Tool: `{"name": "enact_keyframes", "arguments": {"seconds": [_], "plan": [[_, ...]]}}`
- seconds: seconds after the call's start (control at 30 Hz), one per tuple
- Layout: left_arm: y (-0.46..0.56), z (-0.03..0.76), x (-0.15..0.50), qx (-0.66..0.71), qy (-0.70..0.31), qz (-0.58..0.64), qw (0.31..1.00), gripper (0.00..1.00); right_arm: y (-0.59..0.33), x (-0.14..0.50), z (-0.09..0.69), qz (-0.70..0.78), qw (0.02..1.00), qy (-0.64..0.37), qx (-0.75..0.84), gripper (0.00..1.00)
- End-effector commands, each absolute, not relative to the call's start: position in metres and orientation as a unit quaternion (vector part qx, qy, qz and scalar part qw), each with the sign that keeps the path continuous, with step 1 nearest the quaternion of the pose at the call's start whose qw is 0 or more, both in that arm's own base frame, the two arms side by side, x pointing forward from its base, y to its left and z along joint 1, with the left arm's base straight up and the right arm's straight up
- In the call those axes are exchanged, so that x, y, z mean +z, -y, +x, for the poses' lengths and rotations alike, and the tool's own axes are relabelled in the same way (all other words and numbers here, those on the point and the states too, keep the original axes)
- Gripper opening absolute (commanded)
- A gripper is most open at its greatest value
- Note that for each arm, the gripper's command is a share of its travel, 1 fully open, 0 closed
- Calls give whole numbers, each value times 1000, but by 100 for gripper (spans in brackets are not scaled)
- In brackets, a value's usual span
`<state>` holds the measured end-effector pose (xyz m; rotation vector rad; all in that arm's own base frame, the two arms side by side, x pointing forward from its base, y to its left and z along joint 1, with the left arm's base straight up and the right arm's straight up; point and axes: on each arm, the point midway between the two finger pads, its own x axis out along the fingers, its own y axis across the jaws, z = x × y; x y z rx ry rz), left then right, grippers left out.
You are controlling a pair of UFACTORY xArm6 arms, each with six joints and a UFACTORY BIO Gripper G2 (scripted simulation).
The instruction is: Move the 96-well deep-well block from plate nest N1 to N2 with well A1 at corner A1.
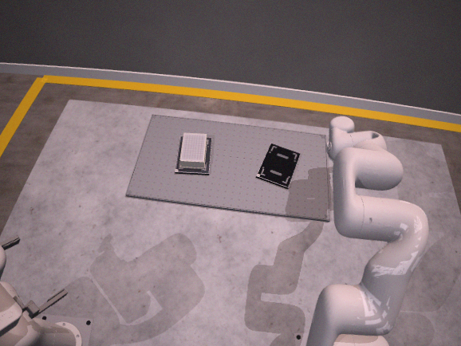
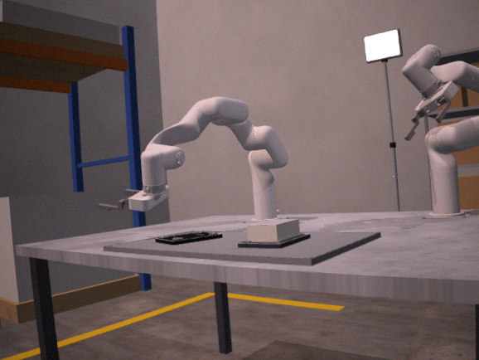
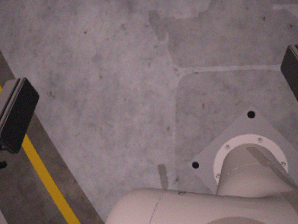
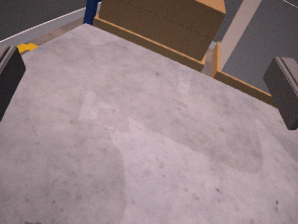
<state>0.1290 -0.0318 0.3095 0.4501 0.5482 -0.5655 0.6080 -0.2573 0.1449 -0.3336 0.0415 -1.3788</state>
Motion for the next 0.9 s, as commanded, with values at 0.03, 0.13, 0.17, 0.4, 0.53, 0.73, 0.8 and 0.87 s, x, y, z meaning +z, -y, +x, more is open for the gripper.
{"name": "enact_keyframes", "arguments": {"seconds": [0.03,0.13,0.17,0.4,0.53,0.73,0.8,0.87], "plan": [[32,133,310,-278,-266,224,896,100,257,147,609,-152,759,-17,-633,100],[32,136,310,-283,-267,230,892,100,257,147,609,-152,759,-17,-633,100],[33,137,310,-284,-267,232,891,100,257,147,609,-152,759,-17,-633,100],[33,148,310,-300,-273,254,878,100,257,147,609,-152,759,-17,-633,100],[33,151,310,-306,-275,261,873,100,257,147,609,-152,759,-17,-633,100],[34,163,310,-327,-283,288,854,100,257,147,609,-152,759,-17,-633,100],[34,167,309,-335,-287,298,847,100,257,147,609,-152,759,-17,-633,100],[34,171,309,-343,-291,309,838,100,257,147,609,-152,759,-17,-633,100]]}}
